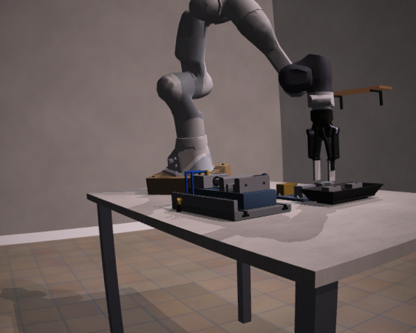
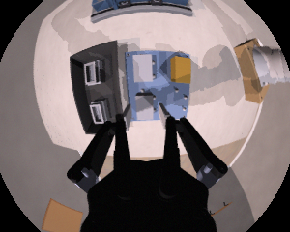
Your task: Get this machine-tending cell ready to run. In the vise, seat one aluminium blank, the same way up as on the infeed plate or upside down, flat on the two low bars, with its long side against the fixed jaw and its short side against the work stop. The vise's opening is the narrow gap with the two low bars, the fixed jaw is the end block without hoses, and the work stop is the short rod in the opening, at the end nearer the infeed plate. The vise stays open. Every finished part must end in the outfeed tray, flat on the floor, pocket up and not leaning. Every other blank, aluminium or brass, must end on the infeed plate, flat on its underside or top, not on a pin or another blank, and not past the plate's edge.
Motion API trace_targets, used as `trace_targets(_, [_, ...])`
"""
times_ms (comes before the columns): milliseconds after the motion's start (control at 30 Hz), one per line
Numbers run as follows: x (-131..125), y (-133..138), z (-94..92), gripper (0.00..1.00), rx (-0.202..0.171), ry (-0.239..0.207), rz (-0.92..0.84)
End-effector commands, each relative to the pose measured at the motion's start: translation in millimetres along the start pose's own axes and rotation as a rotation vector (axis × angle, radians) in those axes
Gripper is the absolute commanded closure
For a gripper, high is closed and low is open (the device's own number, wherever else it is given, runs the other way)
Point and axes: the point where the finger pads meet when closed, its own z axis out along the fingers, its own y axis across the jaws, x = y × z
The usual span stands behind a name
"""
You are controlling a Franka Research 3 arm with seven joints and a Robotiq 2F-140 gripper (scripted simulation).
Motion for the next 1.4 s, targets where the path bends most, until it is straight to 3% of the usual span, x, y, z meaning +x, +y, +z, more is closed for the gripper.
trace_targets(0, [-0.4, -0.5, -0.4, 0.6, 0.004, 0.0, 0.002])
trace_targets(1367, [-0.4, -0.5, 10.5, 0.6, 0.004, 0.0, 0.002])
